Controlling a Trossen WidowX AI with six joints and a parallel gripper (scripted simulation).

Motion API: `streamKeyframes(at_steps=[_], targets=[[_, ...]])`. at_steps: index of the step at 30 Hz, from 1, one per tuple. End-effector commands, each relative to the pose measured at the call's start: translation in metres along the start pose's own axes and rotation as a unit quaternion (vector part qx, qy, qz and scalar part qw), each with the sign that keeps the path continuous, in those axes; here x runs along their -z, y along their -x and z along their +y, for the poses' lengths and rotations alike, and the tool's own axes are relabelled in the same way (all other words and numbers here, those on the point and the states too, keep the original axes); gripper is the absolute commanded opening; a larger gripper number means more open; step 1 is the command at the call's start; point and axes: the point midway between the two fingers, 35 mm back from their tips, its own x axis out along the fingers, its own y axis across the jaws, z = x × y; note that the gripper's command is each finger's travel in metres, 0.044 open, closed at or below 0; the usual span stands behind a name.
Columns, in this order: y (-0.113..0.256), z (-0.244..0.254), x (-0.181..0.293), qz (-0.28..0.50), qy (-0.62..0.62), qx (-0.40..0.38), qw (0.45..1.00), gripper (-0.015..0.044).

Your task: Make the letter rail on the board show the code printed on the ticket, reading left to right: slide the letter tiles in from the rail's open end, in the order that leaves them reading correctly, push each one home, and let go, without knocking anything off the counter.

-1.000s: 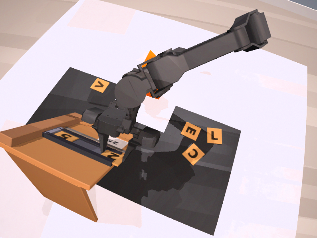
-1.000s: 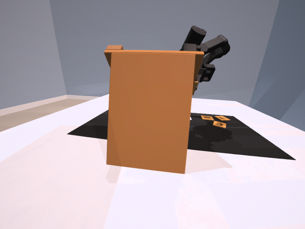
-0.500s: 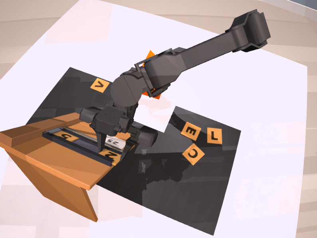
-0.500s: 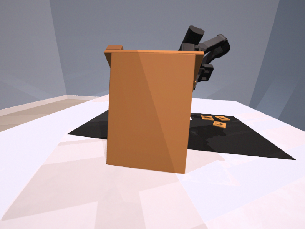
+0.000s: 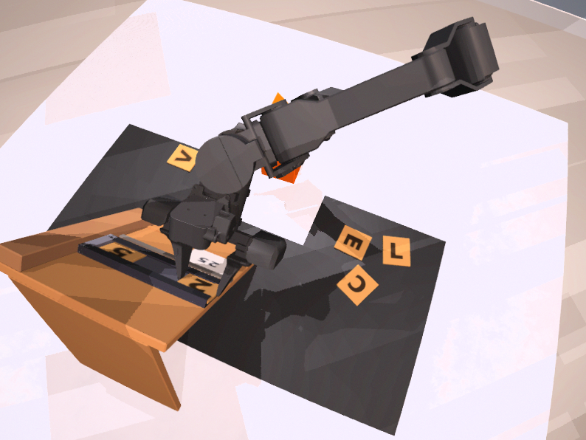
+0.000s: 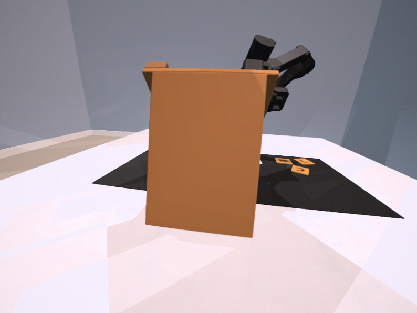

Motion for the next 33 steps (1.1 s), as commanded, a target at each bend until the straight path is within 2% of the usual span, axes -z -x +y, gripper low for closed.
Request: streamKeyframes(at_steps=[1,33], targets=[[0.000,-0.003,0.000,0.000,0.003,-0.001,1.000,0.0000],[0.000,-0.022,-0.001,0.000,0.003,-0.001,1.000,0.0000]])
